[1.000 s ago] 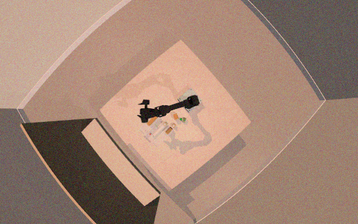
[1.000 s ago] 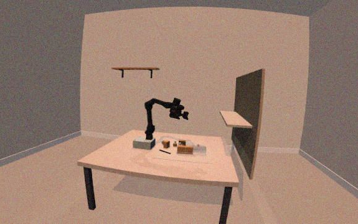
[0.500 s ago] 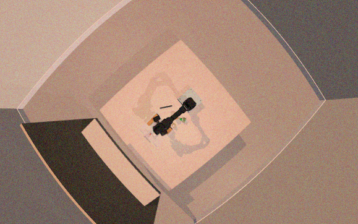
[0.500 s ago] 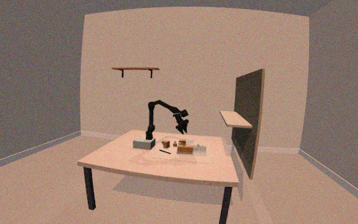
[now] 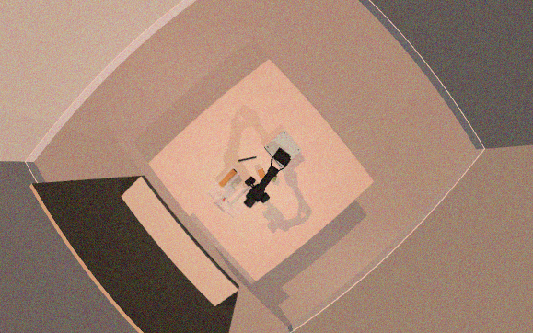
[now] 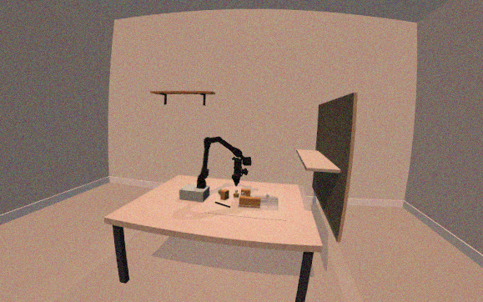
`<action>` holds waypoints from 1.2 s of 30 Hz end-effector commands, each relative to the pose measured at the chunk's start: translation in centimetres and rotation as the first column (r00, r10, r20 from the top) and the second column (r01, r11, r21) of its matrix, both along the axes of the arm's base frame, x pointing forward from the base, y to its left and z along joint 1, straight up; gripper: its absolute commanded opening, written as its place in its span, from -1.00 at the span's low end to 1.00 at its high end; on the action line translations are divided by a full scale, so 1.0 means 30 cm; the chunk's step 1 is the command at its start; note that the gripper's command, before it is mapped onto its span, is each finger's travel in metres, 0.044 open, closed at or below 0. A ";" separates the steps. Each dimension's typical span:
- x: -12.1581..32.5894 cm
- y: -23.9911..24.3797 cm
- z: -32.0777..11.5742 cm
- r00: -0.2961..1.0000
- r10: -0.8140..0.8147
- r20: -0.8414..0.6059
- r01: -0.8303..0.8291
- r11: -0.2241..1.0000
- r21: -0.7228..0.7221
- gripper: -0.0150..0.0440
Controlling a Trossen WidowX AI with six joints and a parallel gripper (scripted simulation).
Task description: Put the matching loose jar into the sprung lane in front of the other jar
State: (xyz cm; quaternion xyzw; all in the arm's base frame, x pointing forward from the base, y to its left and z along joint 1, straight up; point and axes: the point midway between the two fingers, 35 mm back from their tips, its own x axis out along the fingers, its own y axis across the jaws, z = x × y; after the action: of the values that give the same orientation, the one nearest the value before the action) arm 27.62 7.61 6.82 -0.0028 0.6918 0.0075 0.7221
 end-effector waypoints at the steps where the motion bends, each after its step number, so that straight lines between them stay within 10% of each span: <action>1: -0.014 0.005 -0.044 1.000 0.001 -0.022 -0.001 1.000 0.002 1.00; 36: -0.012 0.003 -0.245 1.000 0.001 -0.022 -0.001 1.000 0.002 1.00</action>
State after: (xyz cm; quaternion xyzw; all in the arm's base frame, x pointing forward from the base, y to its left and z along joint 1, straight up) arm 27.51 7.69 0.30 -0.0027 0.6945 0.0086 0.7194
